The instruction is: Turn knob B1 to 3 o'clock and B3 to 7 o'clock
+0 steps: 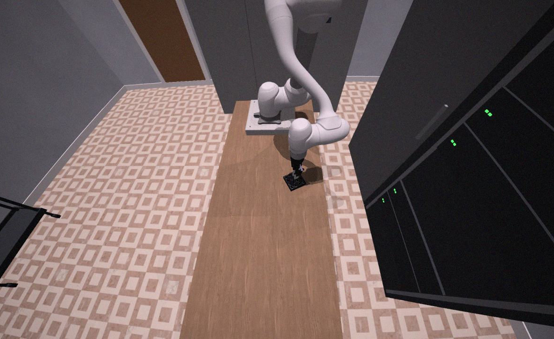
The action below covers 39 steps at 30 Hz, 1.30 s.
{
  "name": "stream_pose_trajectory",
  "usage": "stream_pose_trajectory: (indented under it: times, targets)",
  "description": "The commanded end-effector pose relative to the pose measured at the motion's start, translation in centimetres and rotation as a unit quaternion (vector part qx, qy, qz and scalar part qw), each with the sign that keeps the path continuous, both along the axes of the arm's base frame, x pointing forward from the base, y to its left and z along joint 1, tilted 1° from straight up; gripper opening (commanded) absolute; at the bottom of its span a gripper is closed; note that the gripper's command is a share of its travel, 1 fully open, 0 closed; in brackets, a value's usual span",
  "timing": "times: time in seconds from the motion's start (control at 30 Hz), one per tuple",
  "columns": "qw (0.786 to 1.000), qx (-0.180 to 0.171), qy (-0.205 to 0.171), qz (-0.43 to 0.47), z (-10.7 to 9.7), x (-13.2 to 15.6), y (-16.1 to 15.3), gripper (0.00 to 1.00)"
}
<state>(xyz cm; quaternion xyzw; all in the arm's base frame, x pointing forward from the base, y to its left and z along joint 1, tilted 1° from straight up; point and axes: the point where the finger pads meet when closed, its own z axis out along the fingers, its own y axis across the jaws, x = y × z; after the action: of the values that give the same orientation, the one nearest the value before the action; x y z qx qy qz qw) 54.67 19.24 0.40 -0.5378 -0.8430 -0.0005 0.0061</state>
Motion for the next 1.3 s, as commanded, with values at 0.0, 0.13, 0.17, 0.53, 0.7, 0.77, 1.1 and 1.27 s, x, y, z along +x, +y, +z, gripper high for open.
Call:
stream_pose_trajectory:
  times: [0.0,0.13,0.17,0.53,0.7,0.77,1.1,1.27]
  targets:
    - [1.0,0.0,0.0,0.0,0.01,0.0,0.0,0.12]
    - [1.0,0.0,0.0,0.0,0.01,0.0,0.0,0.12]
    - [1.0,0.0,0.0,0.0,0.01,0.0,0.0,0.12]
    - [1.0,0.0,0.0,0.0,0.01,0.0,0.0,0.05]
    - [1.0,0.0,0.0,0.0,0.01,0.0,0.0,0.05]
    - [1.0,0.0,0.0,0.0,0.01,0.0,0.0,0.05]
    - [1.0,0.0,0.0,0.0,0.01,0.0,0.0,0.05]
    - [1.0,0.0,0.0,0.0,0.01,0.0,0.0,0.05]
